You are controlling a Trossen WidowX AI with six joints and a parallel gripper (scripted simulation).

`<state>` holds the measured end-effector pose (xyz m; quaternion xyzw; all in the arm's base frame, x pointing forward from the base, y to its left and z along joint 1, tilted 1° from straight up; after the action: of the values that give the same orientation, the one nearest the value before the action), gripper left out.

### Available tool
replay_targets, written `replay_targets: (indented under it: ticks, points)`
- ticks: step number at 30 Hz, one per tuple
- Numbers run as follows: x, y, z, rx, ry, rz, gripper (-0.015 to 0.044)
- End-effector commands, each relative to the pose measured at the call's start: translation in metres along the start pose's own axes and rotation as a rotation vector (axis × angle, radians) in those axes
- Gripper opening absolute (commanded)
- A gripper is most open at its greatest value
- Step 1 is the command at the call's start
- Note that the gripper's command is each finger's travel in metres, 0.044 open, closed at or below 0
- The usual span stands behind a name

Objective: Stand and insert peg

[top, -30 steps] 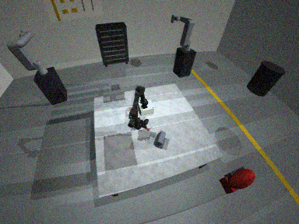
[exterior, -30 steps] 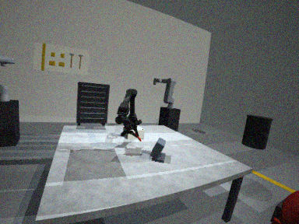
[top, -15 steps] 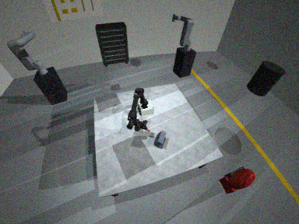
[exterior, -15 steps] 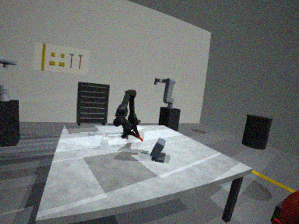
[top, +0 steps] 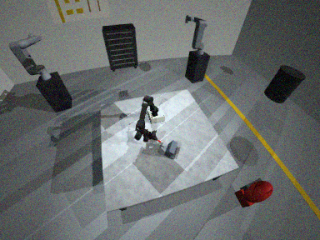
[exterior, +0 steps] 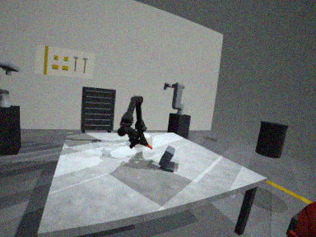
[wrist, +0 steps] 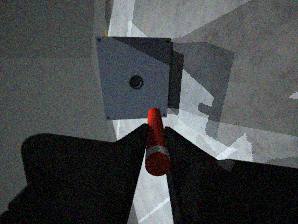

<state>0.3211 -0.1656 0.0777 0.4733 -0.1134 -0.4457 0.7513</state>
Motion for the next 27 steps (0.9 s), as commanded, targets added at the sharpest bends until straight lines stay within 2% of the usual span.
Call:
replay_targets:
  ticks: [1, 27]
  points:
    - [0.004, 0.003, 0.000, 0.023, 0.000, -0.010, 0.0000]
    - [0.012, 0.010, -0.030, 0.087, 0.004, -0.063, 0.0000]
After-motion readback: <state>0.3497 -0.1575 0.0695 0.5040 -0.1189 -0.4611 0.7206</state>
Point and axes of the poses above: the point midway between the two fingers, 35 mm back from their tips, its own z axis back along the fingers, its own y axis across the jaws, x = y × z, the point moved 3 cm from there along z, back along the fingers, and after that the axes turned 10 degrees about -z, right-handed, at the moved point
